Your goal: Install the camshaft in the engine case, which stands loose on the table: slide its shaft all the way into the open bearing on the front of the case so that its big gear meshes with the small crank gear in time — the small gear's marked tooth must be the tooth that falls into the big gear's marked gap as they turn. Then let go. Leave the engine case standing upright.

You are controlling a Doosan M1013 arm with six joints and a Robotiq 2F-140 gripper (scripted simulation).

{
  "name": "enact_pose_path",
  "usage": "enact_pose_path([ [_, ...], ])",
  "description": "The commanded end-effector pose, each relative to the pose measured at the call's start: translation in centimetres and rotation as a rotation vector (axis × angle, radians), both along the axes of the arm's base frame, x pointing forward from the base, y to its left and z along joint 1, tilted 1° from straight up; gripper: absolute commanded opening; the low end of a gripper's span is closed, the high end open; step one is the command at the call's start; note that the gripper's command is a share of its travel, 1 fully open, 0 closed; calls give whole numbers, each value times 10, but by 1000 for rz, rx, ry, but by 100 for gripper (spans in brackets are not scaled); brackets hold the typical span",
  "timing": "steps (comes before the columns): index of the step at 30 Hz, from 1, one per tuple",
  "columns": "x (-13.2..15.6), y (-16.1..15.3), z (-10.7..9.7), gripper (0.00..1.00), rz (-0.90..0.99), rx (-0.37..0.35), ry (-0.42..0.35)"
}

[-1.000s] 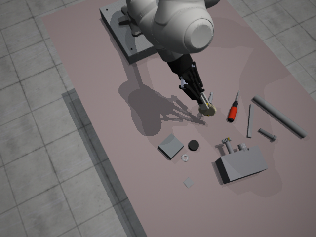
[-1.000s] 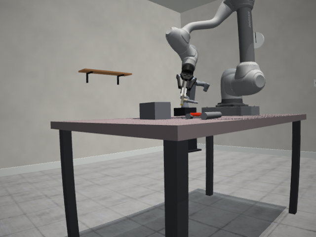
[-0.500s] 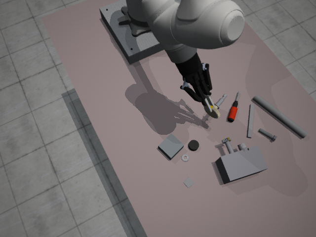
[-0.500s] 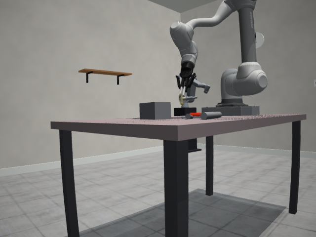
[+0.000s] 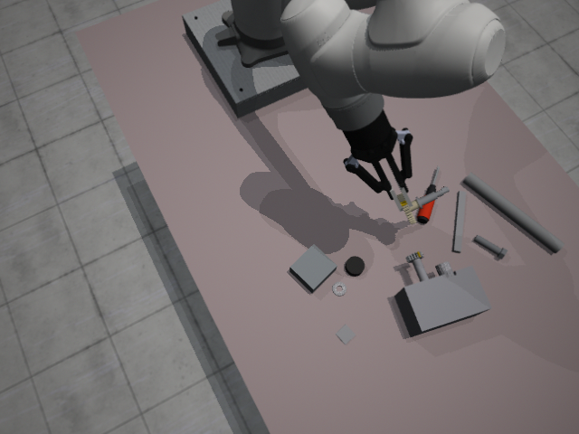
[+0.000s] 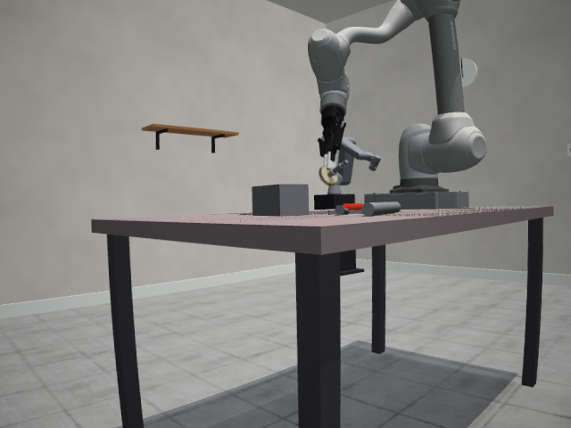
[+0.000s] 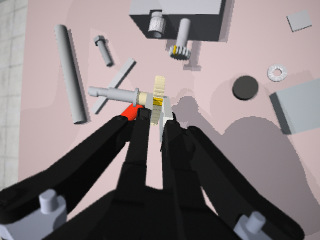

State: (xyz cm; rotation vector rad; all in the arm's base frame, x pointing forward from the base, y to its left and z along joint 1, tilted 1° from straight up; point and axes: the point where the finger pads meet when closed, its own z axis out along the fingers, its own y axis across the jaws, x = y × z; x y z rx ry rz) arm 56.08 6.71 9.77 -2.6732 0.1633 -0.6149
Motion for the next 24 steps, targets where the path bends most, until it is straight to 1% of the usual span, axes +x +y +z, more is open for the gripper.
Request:
enact_pose_path([
  [1,15,13,5,5,-188,85,189],
  [3,20,18,7,5,-253,132,227],
  [5,20,18,7,5,-253,132,227],
  [6,23,19,8,5,-346,197,294],
  [9,28,24,10,5,-433,258,352],
  [14,34,29,12,5,-599,367,480],
  [20,35,30,12,5,-801,480,655],
  [22,35,30,12,5,-801,480,655],
  [23,35,30,12,5,-901,525,748],
  [24,35,30,12,5,-929,536,775],
])
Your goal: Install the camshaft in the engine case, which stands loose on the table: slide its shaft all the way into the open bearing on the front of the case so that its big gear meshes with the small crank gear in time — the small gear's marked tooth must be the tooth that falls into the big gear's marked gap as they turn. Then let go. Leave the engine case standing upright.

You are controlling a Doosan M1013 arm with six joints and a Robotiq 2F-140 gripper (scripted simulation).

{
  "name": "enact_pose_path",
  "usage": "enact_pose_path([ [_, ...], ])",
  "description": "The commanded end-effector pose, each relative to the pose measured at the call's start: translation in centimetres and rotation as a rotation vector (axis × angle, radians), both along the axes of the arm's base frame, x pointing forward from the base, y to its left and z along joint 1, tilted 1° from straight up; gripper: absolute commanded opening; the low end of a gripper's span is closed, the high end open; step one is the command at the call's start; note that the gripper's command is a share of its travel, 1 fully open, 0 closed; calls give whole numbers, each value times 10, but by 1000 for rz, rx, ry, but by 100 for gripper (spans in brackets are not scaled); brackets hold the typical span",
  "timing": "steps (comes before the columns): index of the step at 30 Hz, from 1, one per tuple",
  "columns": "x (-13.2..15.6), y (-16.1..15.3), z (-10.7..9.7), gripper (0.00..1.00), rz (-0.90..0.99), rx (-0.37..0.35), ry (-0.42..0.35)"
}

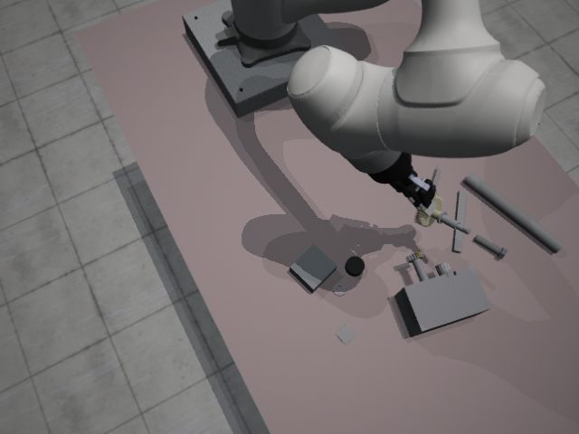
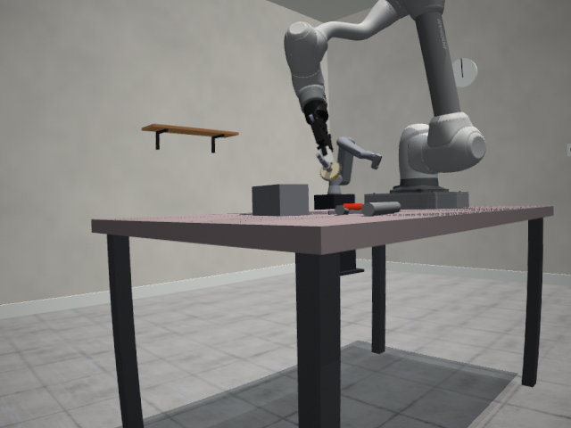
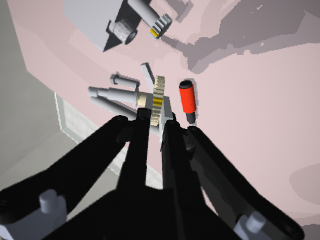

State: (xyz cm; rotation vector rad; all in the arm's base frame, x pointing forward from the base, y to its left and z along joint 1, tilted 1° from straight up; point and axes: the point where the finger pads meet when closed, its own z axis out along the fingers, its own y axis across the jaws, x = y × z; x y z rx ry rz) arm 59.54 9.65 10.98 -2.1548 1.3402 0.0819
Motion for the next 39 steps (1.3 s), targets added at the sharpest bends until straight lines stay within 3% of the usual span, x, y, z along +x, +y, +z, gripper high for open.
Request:
enact_pose_path([
  [1,1,1,0,5,-164,78,212],
  [9,1,1,-6,5,-376,177,485],
  [39,2,1,-61,5,-376,177,485],
])
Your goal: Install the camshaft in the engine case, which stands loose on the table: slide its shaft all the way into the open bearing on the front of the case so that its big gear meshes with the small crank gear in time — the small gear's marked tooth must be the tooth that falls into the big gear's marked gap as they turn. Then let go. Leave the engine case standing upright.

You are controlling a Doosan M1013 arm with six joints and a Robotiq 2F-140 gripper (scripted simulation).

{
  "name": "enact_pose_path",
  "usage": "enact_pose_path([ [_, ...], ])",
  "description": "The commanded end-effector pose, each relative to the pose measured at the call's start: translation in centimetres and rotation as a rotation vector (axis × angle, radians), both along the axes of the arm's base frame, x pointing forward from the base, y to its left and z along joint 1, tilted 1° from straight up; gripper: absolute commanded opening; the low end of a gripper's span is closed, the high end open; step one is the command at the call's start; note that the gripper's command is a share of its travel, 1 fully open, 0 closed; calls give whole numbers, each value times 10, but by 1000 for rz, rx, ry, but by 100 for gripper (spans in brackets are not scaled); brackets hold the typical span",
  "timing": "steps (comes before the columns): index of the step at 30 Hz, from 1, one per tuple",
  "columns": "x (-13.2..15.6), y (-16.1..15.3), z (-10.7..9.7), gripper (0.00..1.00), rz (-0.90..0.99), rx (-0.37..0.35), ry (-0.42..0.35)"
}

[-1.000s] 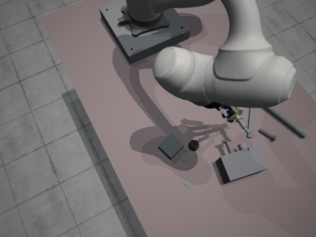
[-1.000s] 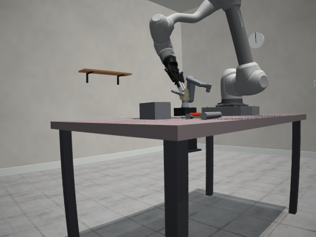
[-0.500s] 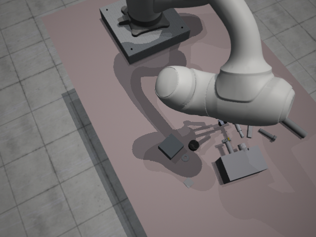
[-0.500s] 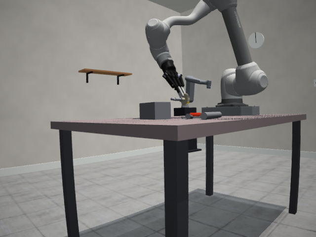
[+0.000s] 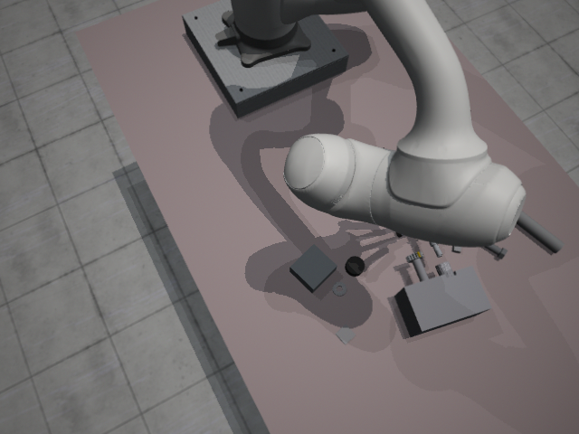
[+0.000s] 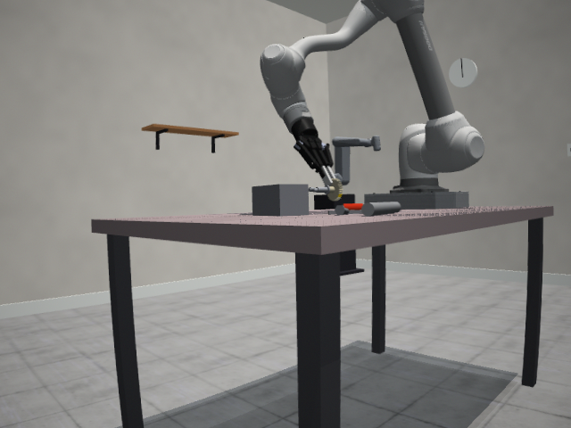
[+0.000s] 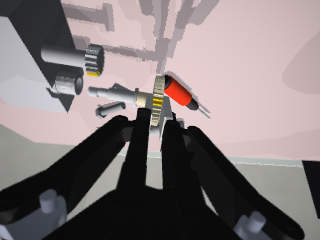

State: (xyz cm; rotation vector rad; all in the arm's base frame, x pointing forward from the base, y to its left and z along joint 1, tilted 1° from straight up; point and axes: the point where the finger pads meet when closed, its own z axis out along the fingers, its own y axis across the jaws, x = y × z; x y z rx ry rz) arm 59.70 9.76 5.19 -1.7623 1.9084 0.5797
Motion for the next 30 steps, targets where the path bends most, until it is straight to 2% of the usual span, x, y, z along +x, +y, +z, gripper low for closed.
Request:
enact_pose_path([
  [1,0,0,-4,5,0,0,0],
  [30,0,0,-7,5,0,0,0],
])
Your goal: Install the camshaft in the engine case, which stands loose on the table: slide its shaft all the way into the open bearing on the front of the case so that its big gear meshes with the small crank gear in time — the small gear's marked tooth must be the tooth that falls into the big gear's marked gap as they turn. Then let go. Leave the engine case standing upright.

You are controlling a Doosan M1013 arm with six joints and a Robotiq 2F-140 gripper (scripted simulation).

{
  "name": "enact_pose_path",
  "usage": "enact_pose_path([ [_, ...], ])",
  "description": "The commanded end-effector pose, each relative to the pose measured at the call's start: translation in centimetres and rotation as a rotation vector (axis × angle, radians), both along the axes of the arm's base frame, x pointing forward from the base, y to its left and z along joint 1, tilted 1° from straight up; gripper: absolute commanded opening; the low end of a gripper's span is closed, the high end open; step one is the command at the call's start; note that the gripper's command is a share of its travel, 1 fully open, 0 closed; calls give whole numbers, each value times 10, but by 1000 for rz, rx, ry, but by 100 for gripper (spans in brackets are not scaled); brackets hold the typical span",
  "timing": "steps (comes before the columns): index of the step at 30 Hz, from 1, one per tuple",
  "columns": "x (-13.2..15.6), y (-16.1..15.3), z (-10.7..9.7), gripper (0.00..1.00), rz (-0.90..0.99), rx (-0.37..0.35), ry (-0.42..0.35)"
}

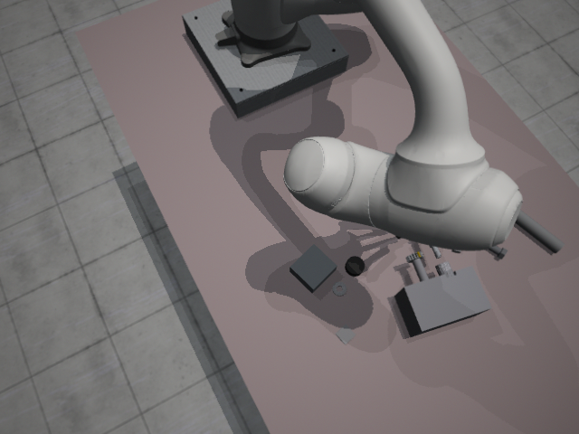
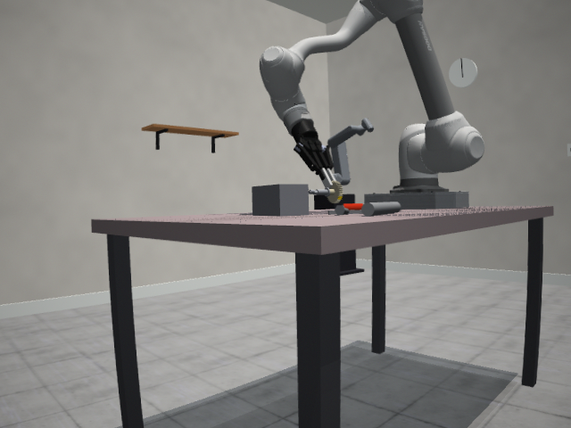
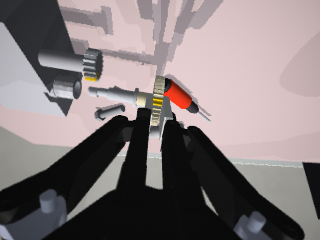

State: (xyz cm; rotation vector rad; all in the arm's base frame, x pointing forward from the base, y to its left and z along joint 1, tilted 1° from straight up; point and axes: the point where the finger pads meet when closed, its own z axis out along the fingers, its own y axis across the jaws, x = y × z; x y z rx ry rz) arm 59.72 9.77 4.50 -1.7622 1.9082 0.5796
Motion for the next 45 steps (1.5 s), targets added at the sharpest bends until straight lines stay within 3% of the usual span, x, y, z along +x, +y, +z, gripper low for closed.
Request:
enact_pose_path([
  [1,0,0,0,5,0,0,0],
  [45,9,-1,0,5,0,1,-1],
])
